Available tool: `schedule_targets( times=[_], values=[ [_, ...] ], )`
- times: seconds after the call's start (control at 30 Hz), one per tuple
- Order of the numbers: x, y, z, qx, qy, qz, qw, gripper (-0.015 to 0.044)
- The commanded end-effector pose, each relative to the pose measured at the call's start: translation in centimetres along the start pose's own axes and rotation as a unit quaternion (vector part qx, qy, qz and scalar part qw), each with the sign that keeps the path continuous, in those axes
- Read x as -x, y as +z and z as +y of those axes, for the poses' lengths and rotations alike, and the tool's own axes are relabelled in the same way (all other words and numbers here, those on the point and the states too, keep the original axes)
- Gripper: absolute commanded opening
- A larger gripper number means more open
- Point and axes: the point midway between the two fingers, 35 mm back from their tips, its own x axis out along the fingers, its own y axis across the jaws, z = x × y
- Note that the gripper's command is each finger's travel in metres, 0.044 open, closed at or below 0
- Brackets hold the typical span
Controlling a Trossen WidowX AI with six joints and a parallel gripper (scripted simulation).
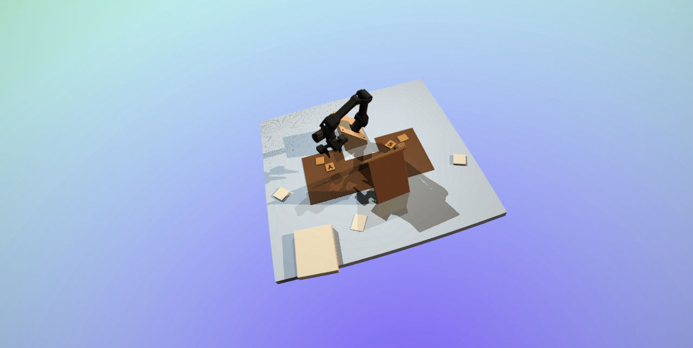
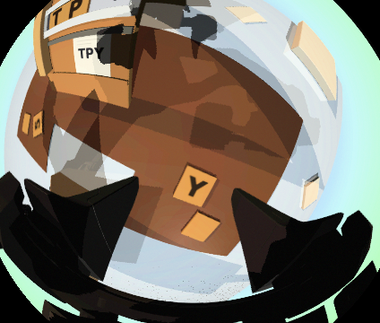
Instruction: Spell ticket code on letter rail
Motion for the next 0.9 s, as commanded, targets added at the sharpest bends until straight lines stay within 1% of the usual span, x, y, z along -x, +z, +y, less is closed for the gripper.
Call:
schedule_targets(
  times=[0.0,0.1,0.37,0.47,0.57,0.87],
  values=[
    [-4.3,-3.4,-2.0,-0.096,0.020,0.046,0.994,0.0340],
    [-7.3,-5.9,-2.7,-0.157,0.031,0.077,0.984,0.0340],
    [-7.6,-5.7,-2.8,-0.161,0.032,0.079,0.983,0.0340],
    [-8.7,-5.9,-2.7,-0.161,0.032,0.079,0.983,0.0340],
    [-10.7,-6.1,-2.6,-0.161,0.032,0.078,0.983,0.0340],
    [-11.2,-6.1,-2.5,-0.160,0.032,0.078,0.983,0.0340]
  ],
)
